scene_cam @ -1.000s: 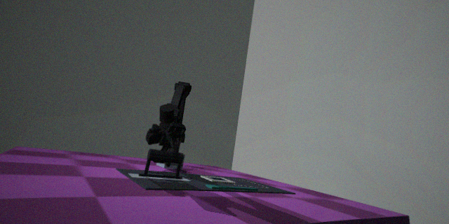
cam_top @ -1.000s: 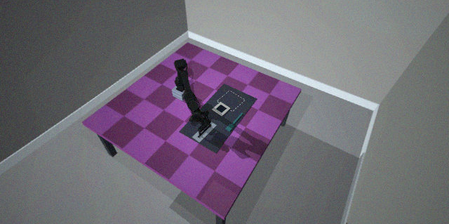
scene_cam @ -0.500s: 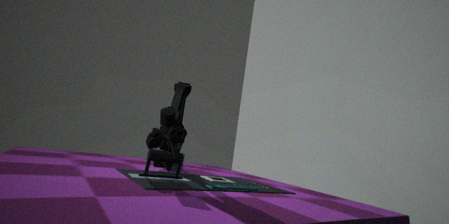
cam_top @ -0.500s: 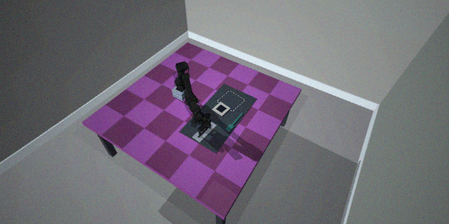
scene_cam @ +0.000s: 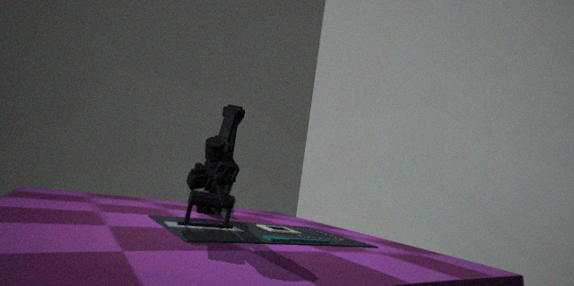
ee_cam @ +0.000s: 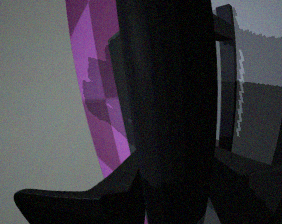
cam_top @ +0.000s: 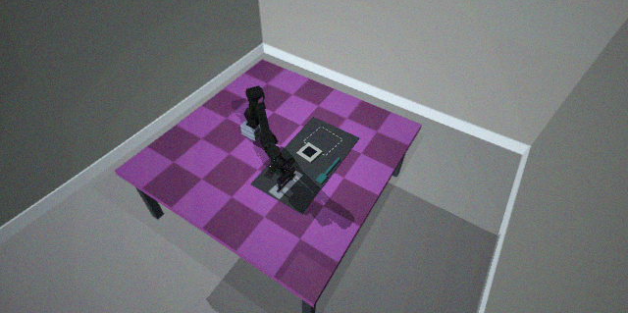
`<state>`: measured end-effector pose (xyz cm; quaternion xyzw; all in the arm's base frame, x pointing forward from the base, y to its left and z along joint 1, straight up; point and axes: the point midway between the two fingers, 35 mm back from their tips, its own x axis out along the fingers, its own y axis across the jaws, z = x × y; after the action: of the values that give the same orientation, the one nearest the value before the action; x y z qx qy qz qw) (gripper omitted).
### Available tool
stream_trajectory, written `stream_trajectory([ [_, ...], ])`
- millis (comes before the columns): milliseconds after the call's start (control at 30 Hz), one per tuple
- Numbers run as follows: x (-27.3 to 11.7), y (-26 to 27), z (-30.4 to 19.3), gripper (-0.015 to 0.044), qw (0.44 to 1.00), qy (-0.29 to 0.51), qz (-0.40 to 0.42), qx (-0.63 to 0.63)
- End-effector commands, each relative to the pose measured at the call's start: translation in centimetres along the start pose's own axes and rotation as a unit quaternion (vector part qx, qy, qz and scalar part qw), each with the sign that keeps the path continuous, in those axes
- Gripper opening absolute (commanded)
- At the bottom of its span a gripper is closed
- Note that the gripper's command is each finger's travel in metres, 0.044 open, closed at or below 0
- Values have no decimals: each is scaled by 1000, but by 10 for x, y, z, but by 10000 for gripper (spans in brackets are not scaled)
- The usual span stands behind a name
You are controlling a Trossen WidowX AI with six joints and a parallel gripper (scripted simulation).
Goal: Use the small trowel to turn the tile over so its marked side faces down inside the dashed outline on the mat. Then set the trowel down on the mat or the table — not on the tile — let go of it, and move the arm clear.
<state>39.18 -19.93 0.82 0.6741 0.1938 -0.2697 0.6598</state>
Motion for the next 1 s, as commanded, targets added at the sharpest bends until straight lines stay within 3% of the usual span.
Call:
stream_trajectory([
  [0, 0, 1, 2, 75, 1000, -3, 1, 0],
  [300, 0, 1, 2, 0, 1000, -3, 1, 0],
  [967, -39, 47, 0, 0, 1000, 0, 0, 0],
])
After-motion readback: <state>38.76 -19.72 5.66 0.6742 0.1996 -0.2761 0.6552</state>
